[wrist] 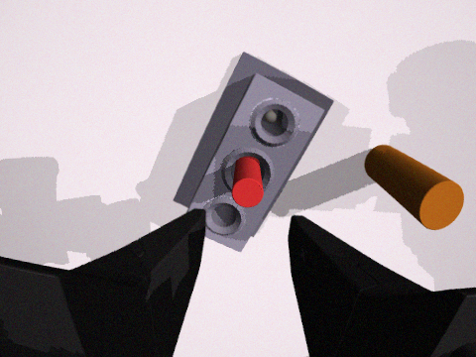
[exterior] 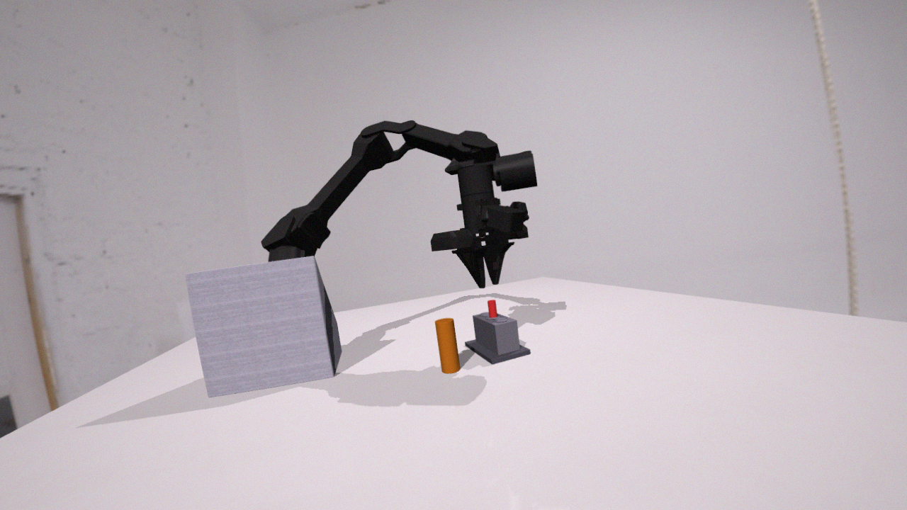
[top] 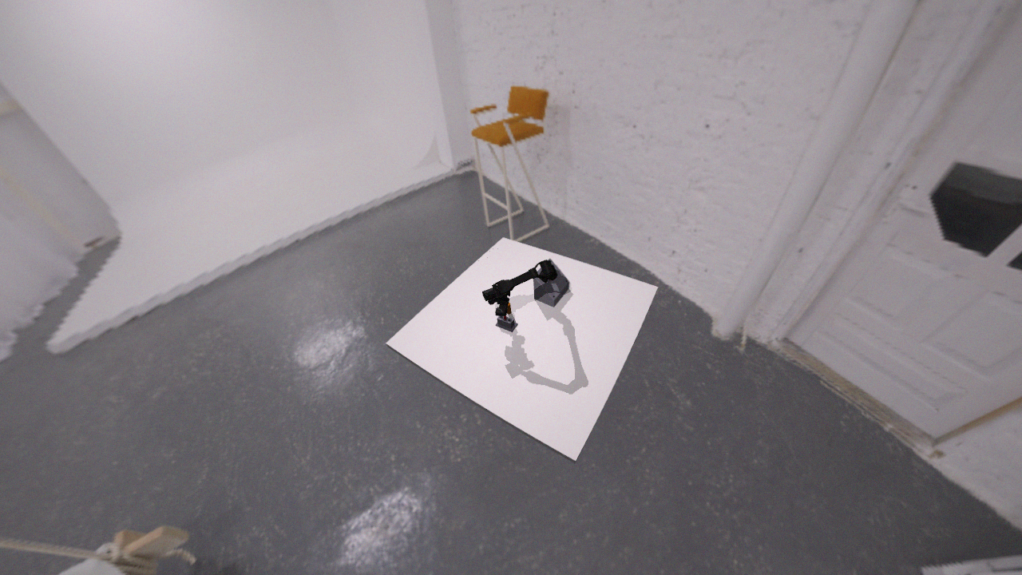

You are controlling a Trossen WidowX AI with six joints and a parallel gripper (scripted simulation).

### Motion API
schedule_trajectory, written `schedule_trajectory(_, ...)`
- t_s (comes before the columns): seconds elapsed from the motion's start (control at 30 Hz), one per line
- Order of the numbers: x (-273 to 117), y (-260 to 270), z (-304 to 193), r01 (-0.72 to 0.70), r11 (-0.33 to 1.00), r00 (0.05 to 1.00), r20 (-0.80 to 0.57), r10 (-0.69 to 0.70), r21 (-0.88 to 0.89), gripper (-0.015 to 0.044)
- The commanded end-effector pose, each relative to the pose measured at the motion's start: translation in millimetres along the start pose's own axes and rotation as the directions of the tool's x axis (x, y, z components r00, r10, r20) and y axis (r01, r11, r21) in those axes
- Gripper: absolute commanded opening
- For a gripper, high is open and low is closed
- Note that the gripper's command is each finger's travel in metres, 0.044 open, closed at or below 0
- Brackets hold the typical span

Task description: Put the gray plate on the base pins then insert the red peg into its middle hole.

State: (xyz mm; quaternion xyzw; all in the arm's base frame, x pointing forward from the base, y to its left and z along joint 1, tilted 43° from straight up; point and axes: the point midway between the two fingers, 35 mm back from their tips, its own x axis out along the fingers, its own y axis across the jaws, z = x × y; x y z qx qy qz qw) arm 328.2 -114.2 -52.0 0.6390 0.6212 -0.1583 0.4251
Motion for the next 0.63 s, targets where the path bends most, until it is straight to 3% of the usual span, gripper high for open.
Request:
schedule_trajectory(0.0, -3, 0, 0, 0.003, 1.0, 1.0, 0.002, -0.003, -0.005, 0.015)
schedule_trajectory(0.6, -17, 1, -1, 0.004, 1.0, 1.0, 0.002, -0.004, -0.005, 0.015)
